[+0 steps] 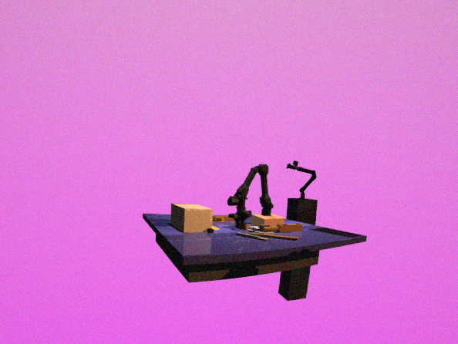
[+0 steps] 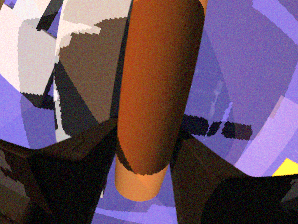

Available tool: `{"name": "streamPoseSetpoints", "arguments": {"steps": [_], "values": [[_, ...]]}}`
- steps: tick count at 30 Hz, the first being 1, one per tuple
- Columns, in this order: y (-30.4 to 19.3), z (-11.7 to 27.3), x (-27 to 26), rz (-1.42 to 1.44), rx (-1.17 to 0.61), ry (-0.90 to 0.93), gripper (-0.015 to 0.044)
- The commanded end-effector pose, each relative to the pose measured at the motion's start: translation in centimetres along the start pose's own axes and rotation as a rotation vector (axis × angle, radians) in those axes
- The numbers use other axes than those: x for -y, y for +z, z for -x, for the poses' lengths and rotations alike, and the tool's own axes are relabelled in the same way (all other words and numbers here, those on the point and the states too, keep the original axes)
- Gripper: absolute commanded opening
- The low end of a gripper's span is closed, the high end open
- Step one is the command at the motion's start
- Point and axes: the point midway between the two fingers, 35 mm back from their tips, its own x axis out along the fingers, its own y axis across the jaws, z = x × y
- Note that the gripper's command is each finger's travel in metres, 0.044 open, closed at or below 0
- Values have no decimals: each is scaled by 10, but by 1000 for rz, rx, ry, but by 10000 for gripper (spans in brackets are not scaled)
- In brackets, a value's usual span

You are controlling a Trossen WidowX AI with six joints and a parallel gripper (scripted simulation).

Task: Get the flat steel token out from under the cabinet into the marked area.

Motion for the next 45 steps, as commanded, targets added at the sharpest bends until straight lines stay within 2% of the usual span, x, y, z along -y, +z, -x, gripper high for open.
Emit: {"name": "streamPoseSetpoints", "arguments": {"steps": [1,45], "values": [[5,2,2,-2,2,-11,0],[49,2,1,-2,6,-11,0]]}}
